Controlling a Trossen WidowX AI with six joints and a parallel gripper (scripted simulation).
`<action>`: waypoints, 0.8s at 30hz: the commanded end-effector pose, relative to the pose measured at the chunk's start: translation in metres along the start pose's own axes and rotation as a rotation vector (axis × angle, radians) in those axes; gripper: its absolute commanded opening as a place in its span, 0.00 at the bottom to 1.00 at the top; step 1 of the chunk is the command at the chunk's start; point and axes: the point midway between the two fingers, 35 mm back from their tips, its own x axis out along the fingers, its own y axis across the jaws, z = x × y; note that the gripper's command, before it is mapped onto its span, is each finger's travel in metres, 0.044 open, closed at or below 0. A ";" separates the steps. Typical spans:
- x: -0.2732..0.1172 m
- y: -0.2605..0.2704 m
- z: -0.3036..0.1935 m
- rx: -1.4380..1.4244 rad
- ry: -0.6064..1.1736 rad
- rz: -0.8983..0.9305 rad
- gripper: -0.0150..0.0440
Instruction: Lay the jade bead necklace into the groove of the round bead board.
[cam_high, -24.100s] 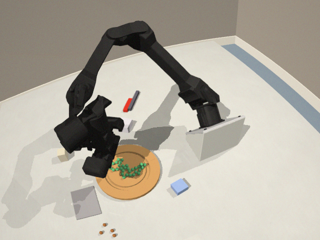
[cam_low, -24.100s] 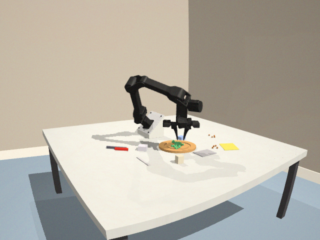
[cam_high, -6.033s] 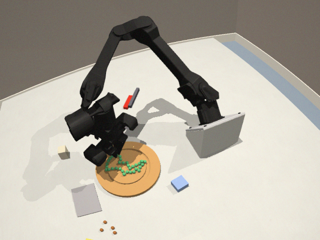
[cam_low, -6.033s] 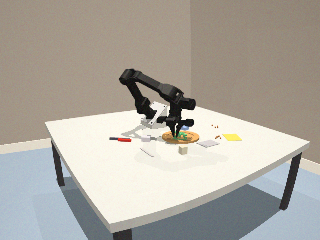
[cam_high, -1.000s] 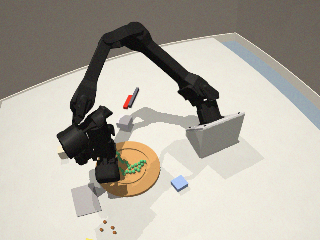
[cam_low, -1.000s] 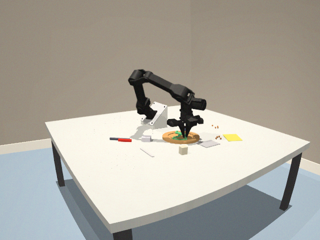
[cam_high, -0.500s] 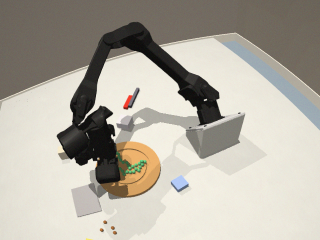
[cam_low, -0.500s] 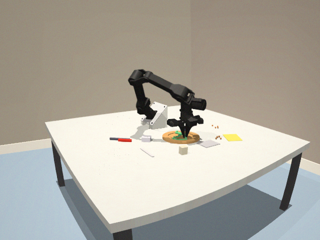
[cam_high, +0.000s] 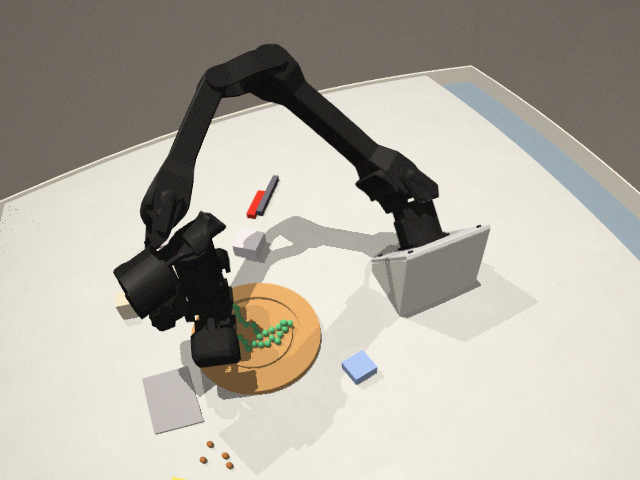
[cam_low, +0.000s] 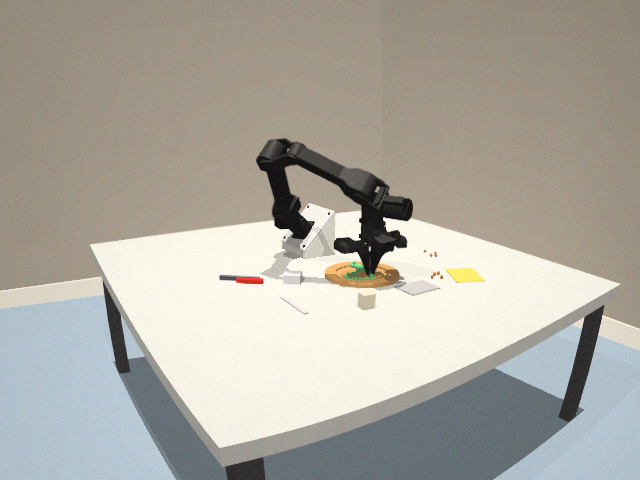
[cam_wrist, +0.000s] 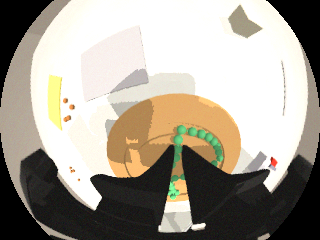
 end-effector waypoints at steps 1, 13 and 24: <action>0.000 0.000 0.000 0.001 0.000 0.000 0.25; -0.006 0.000 0.000 -0.007 -0.001 -0.006 0.25; -0.006 0.021 0.017 -0.006 -0.001 -0.005 0.25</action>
